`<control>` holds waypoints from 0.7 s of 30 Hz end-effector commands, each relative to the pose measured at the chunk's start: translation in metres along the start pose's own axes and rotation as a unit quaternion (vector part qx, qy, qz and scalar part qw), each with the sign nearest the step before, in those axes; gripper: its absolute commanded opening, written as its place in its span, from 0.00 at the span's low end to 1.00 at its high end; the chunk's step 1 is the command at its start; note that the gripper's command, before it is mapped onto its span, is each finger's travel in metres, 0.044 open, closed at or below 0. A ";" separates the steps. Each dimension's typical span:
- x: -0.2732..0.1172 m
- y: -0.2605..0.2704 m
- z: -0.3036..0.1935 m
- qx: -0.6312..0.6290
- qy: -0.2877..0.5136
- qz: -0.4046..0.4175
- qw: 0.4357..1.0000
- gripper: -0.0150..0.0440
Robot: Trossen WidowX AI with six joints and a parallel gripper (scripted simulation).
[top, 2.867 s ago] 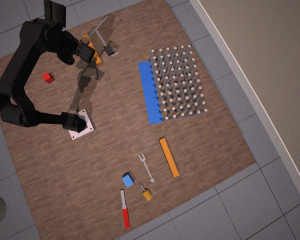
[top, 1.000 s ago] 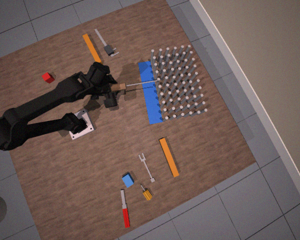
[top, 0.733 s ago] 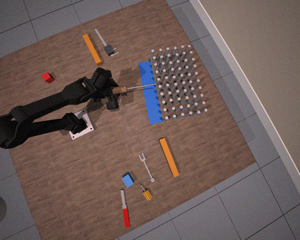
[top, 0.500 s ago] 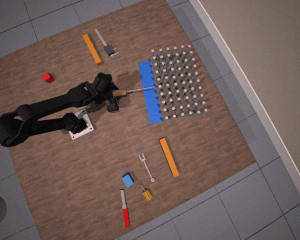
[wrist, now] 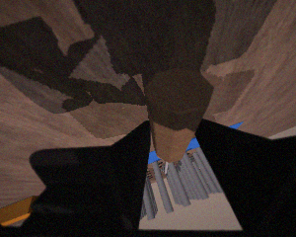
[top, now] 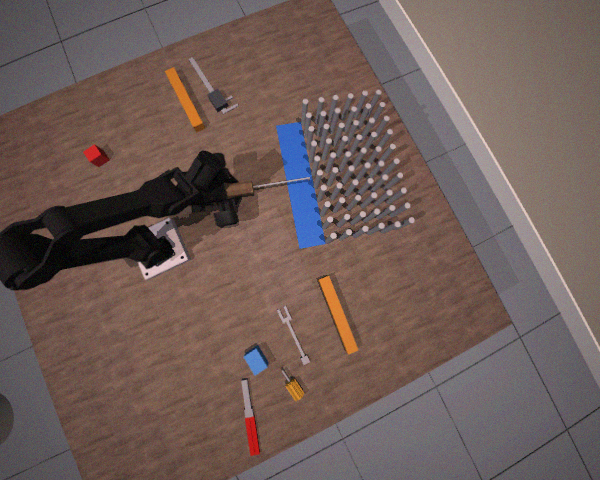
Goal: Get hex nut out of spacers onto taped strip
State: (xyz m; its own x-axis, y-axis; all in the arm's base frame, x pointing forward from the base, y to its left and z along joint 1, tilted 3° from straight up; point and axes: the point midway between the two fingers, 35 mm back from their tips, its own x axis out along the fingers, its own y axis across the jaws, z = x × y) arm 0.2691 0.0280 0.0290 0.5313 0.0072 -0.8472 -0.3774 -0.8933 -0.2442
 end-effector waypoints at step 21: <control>0.006 -0.003 -0.015 -0.003 0.004 -0.004 1.000 0.25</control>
State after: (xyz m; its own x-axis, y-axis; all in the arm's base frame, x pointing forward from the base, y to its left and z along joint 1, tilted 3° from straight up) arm 0.2796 0.0237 0.0283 0.5284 0.0072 -0.8490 -0.3772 -0.8939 -0.2423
